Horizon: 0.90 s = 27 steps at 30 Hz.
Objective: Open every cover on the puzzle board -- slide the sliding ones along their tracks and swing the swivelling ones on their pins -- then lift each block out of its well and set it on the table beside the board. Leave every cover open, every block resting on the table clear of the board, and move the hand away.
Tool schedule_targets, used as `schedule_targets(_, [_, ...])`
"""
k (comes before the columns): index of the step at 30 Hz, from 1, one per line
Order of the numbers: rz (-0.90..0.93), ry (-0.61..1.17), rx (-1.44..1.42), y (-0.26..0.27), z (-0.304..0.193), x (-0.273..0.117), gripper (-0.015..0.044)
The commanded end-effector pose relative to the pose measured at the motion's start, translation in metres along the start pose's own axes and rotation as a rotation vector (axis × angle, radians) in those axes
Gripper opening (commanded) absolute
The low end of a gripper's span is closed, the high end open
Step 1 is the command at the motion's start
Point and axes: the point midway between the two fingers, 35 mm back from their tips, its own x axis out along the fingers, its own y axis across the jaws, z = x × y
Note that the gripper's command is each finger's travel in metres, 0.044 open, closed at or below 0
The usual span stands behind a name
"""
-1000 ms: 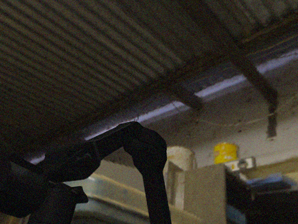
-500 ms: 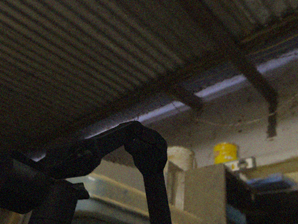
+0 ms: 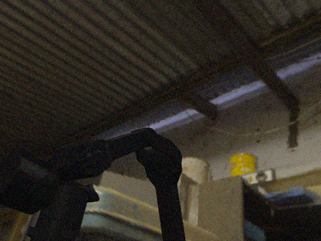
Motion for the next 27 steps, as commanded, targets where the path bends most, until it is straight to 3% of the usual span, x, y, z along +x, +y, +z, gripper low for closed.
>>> schedule_targets(1, [-0.011,0.005,-0.004,-0.002,-0.002,-0.008,0.008])
schedule_targets(27, [-0.01,0.005,-0.005,-0.002,-0.001,-0.056,0.008])
